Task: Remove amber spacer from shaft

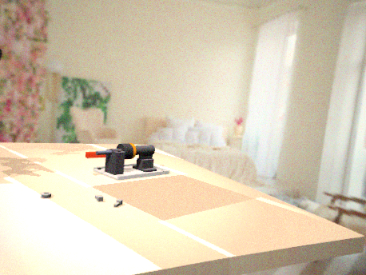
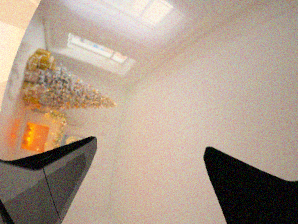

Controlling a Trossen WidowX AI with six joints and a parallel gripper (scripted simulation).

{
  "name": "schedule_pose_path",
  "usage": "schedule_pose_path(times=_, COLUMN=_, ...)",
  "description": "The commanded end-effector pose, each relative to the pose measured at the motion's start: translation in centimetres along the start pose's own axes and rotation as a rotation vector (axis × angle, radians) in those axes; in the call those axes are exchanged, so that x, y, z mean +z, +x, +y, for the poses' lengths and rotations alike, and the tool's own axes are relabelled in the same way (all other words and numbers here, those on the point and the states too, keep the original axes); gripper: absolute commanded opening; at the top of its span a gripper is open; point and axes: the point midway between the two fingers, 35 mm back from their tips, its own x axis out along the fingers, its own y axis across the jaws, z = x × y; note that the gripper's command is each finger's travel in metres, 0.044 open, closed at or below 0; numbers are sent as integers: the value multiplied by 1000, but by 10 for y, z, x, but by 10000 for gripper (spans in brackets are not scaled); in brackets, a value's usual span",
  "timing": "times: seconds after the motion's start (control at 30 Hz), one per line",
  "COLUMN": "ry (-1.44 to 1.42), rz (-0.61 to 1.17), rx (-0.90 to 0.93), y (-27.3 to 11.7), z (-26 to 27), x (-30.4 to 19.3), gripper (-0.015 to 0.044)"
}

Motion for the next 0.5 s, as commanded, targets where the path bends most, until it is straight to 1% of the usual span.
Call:
schedule_pose_path(times=0.0, ry=5, rz=-4, rx=8, y=0, z=1, x=3, gripper=426)
schedule_pose_path(times=0.03, ry=20, rz=-17, rx=31, y=2, z=3, x=12, gripper=440)
schedule_pose_path(times=0.27, ry=228, rz=-175, rx=344, y=22, z=39, x=126, gripper=440)
schedule_pose_path(times=0.3, ry=251, rz=-192, rx=378, y=24, z=44, x=138, gripper=440)
schedule_pose_path(times=0.37, ry=297, rz=-131, rx=429, y=35, z=58, x=147, gripper=440)
schedule_pose_path(times=0.47, ry=377, rz=-182, rx=541, y=44, z=75, x=183, gripper=440)
